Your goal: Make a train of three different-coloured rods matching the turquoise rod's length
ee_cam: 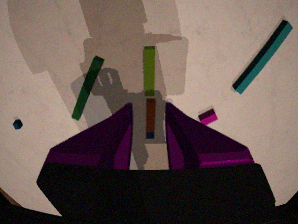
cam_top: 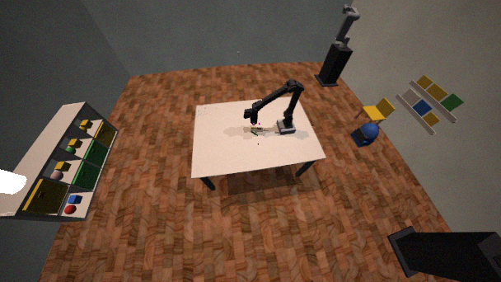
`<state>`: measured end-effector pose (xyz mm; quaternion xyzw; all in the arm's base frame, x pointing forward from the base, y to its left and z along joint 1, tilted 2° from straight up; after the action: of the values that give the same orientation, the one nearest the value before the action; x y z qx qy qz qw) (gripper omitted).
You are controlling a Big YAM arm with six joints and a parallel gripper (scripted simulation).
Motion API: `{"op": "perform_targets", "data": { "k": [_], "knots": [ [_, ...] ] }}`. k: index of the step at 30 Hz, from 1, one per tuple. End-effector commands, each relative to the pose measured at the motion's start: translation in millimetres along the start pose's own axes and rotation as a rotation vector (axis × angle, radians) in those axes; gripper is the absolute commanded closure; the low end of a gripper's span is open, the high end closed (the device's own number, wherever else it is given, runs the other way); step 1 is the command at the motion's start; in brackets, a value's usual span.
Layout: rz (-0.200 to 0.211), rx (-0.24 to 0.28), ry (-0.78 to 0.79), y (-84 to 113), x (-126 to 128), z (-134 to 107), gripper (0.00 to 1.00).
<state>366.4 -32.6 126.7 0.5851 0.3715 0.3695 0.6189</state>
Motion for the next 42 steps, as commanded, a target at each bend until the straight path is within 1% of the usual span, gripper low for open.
{"op": "perform_targets", "data": {
  "k": [1,23,28,33,34,35,42],
  "knots": [
    [0.000,-0.003,-0.016,0.8,1,9,0.77],
    [0.000,-0.004,-0.016,0.3,1,9,0.77],
    [0.002,-0.007,-0.017,-4.5,0,7,0.77],
    [-0.002,0.001,-0.017,-8.7,-2,4,0.77],
    [-0.005,0.010,-0.016,-9.4,-2,2,0.77],
    [-0.002,0.001,-0.017,-10.3,-2,4,0.77],
    [-0.002,0.001,-0.017,-18.7,-3,4,0.77]
  ]
}}
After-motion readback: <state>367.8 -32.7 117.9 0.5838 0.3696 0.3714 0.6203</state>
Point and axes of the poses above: the point where the finger pads meet when closed, its own y axis back along the fingers, its own x axis across the jaws, z = x × y, the point moved 10 cm from there along y, back along the fingers, and after that the axes turned 10 degrees about -y, right-handed, at the moved point
